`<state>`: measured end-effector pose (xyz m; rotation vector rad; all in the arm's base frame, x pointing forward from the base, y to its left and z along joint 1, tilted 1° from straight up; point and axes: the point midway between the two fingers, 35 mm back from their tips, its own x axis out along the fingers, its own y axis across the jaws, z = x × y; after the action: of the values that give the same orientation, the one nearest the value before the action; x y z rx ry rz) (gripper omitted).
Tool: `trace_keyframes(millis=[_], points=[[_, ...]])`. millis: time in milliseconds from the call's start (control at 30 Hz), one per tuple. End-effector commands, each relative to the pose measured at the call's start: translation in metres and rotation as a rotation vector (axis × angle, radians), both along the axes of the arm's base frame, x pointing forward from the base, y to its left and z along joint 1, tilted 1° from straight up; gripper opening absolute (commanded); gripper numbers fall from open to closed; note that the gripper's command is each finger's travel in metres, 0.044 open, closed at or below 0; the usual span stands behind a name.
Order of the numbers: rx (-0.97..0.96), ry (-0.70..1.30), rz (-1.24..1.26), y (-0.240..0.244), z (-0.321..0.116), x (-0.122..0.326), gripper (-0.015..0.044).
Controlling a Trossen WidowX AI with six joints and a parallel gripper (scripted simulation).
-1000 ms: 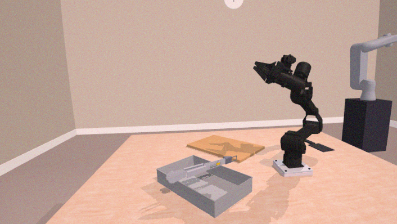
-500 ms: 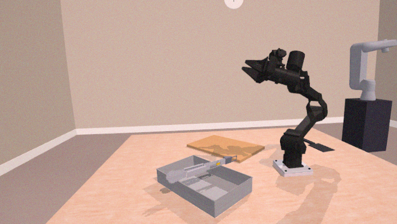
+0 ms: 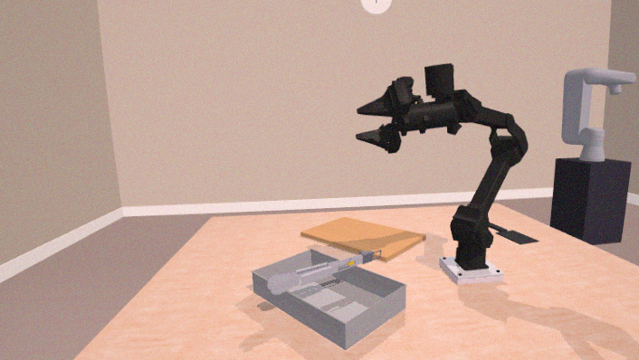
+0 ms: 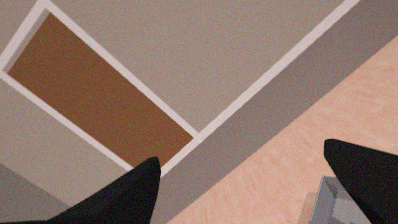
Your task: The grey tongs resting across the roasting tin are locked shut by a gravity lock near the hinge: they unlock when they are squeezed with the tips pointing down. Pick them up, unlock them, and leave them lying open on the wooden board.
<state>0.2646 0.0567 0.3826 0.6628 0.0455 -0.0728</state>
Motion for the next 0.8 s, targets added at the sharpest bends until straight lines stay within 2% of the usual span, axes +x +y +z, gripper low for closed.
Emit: trace_keyframes(millis=[0,400,767], points=[[0.347,0.294,-0.044,0.024,-0.046,0.053,0.044],[0.839,0.661,-0.353,0.038,-0.123,0.102,0.044],[1.258,0.892,-0.912,0.036,-0.203,0.124,0.044]])
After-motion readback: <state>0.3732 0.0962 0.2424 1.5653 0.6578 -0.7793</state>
